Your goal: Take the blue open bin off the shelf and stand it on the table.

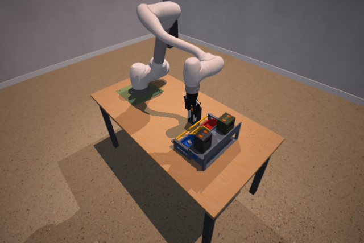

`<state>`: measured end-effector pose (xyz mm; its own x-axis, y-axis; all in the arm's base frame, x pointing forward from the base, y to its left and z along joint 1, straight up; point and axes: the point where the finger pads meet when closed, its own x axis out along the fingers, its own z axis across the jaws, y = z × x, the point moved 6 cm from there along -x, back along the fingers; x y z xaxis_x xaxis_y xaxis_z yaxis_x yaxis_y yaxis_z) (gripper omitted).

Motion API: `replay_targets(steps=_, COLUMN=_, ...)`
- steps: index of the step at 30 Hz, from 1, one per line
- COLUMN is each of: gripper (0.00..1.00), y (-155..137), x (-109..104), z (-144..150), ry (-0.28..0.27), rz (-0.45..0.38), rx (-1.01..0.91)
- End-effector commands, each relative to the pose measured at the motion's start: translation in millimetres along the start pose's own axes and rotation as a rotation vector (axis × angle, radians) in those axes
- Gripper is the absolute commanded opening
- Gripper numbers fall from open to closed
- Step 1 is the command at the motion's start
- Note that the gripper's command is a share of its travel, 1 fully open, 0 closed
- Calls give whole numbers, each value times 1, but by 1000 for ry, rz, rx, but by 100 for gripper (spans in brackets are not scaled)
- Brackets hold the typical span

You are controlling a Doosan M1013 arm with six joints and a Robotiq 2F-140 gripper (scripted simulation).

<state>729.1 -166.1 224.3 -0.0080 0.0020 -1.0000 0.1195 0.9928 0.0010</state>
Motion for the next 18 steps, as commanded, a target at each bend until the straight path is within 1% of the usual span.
replay_targets(steps=1, gripper=28, y=0, x=0, z=0, ry=0, rz=0, rx=0)
replay_targets(steps=15, gripper=28, y=0, x=0, z=0, ry=0, rz=0, rx=0)
replay_targets(steps=18, gripper=28, y=1, x=18, z=0, ry=0, rz=0, rx=0)
